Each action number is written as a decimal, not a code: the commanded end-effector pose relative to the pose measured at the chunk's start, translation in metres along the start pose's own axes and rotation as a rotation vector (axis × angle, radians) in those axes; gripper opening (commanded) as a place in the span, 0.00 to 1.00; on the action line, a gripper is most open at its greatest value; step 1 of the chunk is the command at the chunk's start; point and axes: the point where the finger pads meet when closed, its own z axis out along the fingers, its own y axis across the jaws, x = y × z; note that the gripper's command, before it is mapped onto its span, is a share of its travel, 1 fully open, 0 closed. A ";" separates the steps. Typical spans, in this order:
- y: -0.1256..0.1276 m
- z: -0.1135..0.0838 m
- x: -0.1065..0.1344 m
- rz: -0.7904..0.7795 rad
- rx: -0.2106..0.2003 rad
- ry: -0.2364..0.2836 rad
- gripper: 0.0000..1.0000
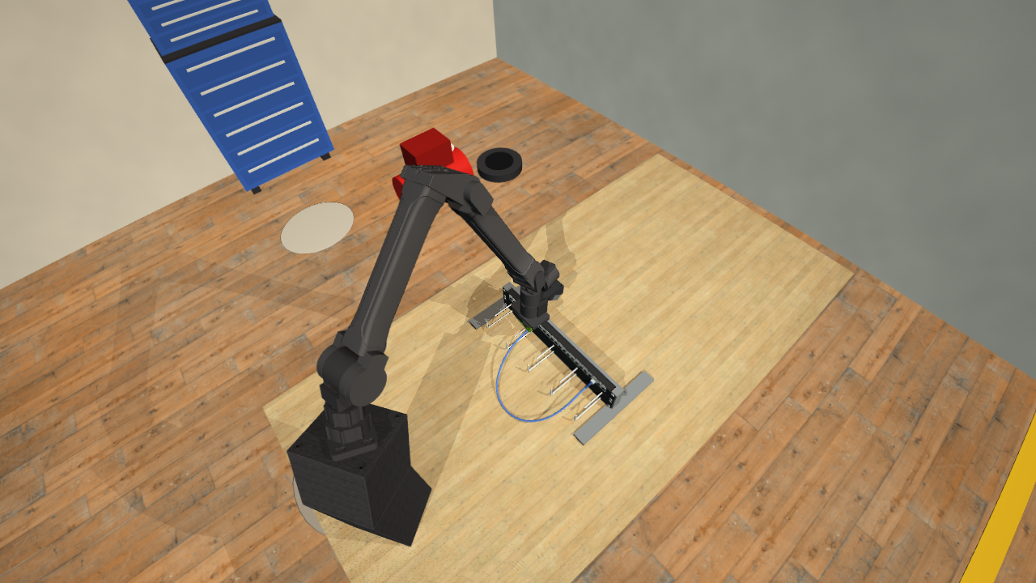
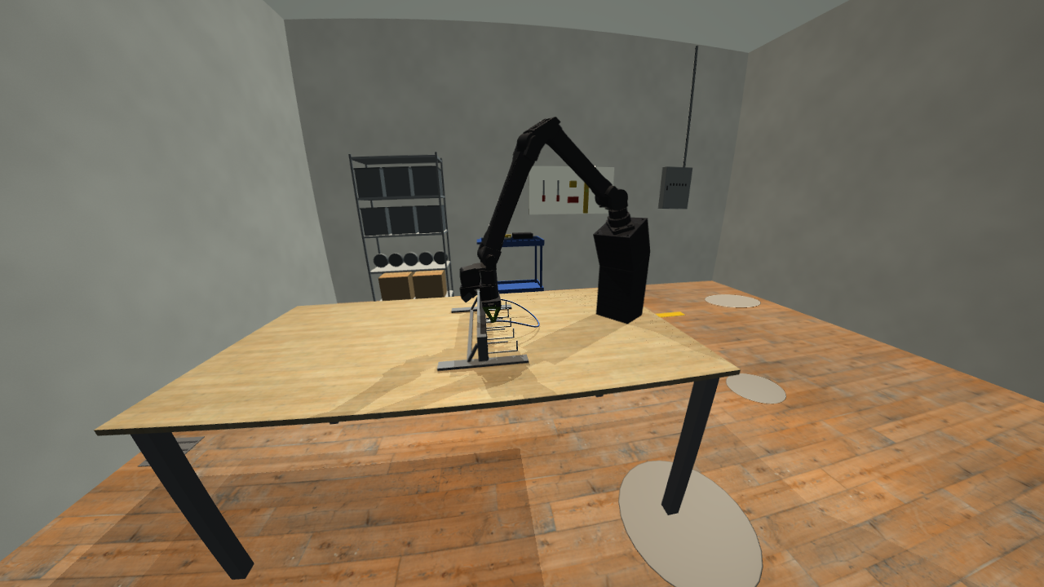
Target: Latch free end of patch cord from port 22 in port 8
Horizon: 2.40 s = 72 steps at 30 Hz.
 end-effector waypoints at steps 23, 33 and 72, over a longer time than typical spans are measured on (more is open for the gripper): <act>-0.001 -0.022 -0.053 0.021 -0.011 -0.112 0.00; -0.003 -0.018 -0.051 0.023 -0.009 -0.103 0.00; -0.002 -0.021 -0.054 0.023 -0.010 -0.109 0.00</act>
